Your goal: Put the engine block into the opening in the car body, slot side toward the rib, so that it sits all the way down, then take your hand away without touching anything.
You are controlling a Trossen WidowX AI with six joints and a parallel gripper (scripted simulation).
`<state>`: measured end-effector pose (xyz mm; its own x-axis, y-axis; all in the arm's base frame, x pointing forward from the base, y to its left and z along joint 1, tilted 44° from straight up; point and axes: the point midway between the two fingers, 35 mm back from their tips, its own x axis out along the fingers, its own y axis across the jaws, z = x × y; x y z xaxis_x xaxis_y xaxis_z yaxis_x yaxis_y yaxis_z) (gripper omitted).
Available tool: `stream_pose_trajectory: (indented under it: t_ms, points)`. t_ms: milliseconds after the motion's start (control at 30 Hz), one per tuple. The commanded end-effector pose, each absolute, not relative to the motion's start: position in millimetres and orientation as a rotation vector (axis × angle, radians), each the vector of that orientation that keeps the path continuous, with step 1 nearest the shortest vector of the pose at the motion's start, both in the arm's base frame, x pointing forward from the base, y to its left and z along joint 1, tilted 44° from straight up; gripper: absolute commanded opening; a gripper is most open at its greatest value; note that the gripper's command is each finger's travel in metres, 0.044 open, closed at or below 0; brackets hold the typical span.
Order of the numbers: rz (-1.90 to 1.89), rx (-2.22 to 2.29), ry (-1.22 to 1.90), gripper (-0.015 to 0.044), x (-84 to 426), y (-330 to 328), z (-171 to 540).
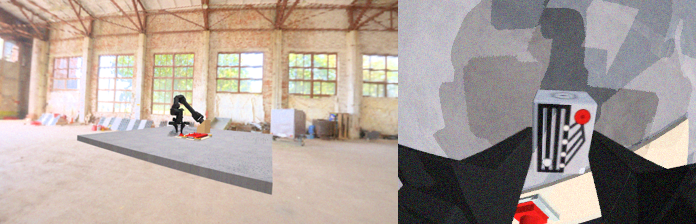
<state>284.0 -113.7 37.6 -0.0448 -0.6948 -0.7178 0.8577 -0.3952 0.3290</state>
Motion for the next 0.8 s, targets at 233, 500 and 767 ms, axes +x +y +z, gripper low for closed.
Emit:
stream_pose_trajectory:
  t_ms: [233, 500, 767]
  points:
    - [-1.701, 1.018, 0.227, 0.0, 287, -106, 46]
    - [-1.7, 1.022, 0.231, 0.0, 290, -89, 63]
    - [-1.701, 1.023, 0.234, 0.0, 292, -73, 81]
